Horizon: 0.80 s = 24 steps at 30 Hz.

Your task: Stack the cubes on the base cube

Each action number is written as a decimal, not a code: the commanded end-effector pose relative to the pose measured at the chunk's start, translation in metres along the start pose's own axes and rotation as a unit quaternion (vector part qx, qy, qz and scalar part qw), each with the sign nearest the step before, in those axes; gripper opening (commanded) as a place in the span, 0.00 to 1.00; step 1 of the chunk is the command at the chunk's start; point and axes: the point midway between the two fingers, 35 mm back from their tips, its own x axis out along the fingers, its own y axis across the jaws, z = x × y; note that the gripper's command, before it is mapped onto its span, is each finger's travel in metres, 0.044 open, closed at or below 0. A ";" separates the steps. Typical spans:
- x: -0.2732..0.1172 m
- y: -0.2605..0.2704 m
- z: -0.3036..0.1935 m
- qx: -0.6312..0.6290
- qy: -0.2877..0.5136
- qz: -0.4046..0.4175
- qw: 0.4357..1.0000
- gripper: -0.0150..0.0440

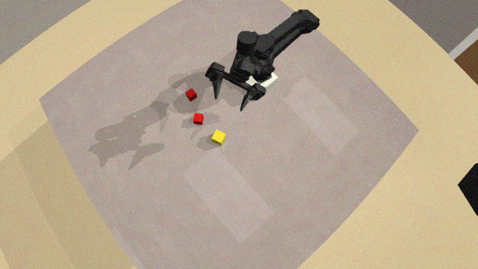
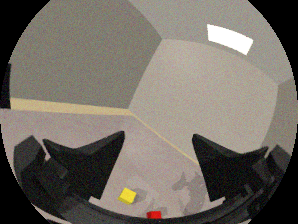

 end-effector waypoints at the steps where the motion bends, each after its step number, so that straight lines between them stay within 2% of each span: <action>1: 0.000 -0.001 0.000 0.004 0.003 0.000 1.000 0.89; 5: 0.008 -0.012 -0.010 0.076 0.055 -0.008 0.996 0.71; 14: 0.023 -0.037 -0.042 0.256 0.198 -0.048 0.945 0.70; 24: 0.028 -0.055 -0.083 0.415 0.348 -0.119 0.832 0.70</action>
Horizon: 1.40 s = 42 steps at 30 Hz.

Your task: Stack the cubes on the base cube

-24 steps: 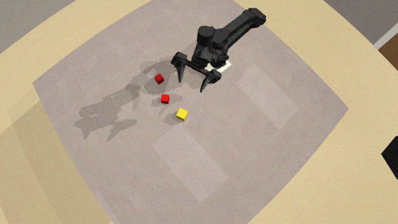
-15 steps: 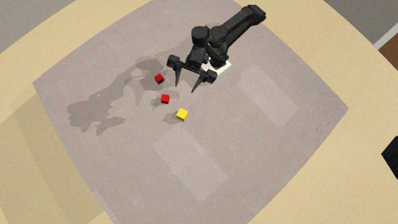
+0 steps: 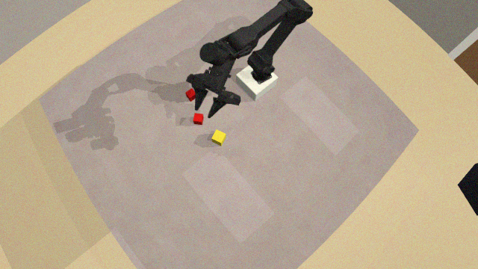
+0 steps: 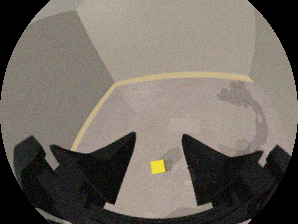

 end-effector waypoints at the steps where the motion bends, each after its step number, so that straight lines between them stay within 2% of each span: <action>1: 0.011 -0.015 -0.006 0.074 0.063 -0.040 0.994 0.70; 12: 0.027 -0.052 -0.026 0.246 0.211 -0.170 0.931 0.70; 24: 0.028 -0.085 -0.049 0.370 0.334 -0.335 0.800 0.70; 32: 0.029 -0.087 -0.051 0.374 0.339 -0.345 0.791 0.70; 42: 0.061 -0.105 -0.100 0.374 0.340 -0.345 0.791 0.70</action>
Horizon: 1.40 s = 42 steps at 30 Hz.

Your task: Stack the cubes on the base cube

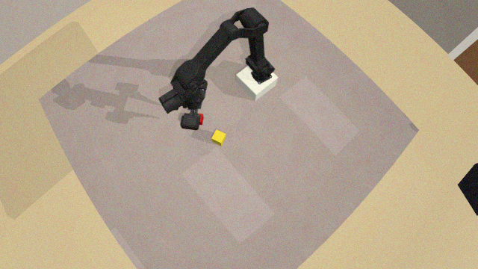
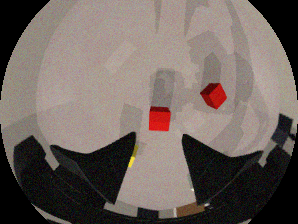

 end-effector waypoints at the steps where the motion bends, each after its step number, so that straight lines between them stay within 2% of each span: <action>1: 0.013 -0.002 -0.001 0.002 0.001 -0.005 1.000 0.70; 35: 0.061 -0.003 -0.001 0.002 0.001 -0.005 1.000 0.70; 41: 0.061 -0.003 -0.001 0.002 0.001 -0.005 1.000 0.44; 42: 0.061 -0.003 -0.001 0.002 0.001 -0.005 1.000 0.43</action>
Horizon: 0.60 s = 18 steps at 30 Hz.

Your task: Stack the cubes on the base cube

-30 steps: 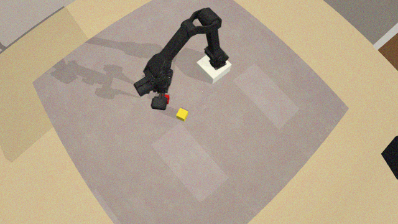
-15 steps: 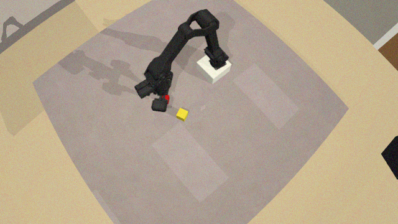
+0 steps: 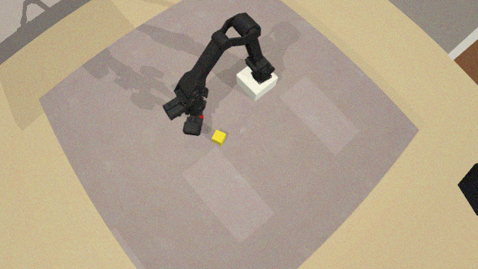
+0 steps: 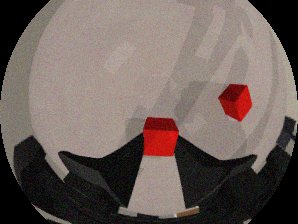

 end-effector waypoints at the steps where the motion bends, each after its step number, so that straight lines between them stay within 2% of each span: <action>1: 0.003 -0.001 -0.001 0.002 0.002 -0.005 1.000 0.43; 18: -0.041 0.004 0.004 0.002 0.001 -0.004 1.000 0.43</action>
